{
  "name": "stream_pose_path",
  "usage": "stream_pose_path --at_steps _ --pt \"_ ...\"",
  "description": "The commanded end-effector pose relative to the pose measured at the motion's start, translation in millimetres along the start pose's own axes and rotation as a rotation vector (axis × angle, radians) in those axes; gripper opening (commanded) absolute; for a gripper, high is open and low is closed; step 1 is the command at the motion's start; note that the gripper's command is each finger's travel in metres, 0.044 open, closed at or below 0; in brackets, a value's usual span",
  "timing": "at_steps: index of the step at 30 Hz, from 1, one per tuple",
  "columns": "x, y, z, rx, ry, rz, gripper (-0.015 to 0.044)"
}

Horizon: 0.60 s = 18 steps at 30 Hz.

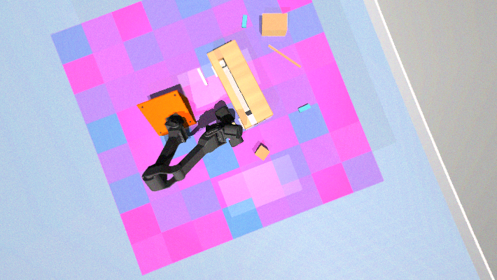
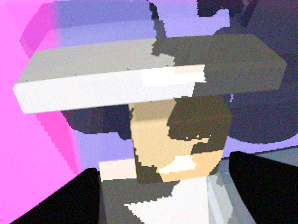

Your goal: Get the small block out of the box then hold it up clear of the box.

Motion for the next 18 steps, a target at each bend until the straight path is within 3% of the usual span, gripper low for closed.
stream_pose_path --at_steps 1,8,15,18 --pt "5.2 -4.0 -6.0 -0.009 -0.003 0.008 0.0285" --pt "10.2 -5.2 -12.7 -0.006 -0.003 0.009 0.0285" --pt "10.2 -5.2 -12.7 -0.006 -0.003 0.009 0.0101" --pt "10.2 -5.2 -12.7 -0.006 -0.003 0.009 0.0081"
Point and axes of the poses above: the point midway between the two fingers, 35 mm back from their tips, its own z axis back along the fingers, its own y axis across the jaws, x = y × z, the point moved 6 cm from there along z, back along the fingers, and after that the axes turned 13 degrees about z, right-handed, at the moved point
